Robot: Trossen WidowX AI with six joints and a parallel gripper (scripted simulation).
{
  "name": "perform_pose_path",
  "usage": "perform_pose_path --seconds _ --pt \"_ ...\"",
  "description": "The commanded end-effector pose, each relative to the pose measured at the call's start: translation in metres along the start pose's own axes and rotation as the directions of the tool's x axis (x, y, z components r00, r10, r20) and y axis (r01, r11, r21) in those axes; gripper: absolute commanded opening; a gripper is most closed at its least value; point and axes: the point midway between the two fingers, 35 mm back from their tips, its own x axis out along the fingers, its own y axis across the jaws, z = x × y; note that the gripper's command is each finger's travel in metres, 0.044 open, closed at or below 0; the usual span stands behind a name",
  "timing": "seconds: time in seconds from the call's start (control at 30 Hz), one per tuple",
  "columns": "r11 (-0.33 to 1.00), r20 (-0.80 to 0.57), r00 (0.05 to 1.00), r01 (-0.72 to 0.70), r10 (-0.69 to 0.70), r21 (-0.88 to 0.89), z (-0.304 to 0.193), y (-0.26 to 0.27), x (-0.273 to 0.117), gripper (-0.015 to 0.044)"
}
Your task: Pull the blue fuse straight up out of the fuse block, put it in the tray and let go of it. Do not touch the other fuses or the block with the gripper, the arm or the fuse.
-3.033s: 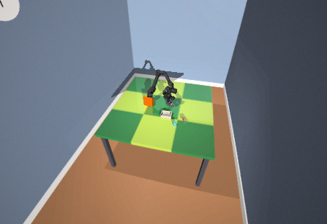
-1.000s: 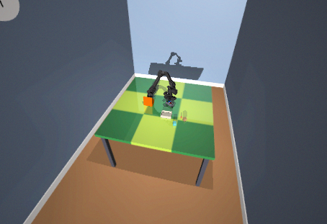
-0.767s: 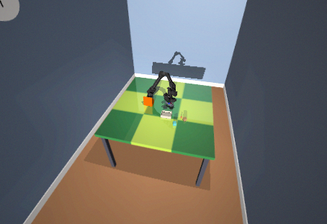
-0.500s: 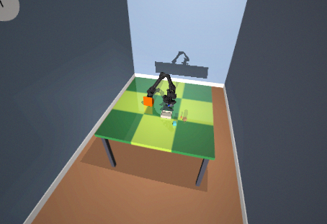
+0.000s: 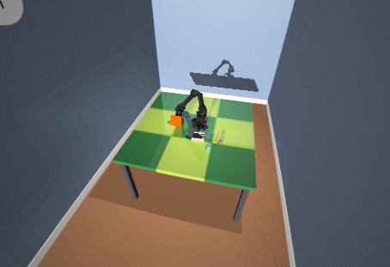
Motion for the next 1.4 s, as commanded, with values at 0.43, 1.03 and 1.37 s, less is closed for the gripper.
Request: perform_pose_path --seconds 0.43,1.03,1.37 --pt "1.000 0.004 1.000 -0.007 0.007 -0.012 0.009 0.006 0.015 0.0000" --pt "1.000 0.003 1.000 -0.006 0.006 -0.012 0.009 0.006 0.040 0.0000" --pt "1.000 0.008 1.000 -0.009 0.009 -0.020 0.009 0.008 0.037 0.0236"
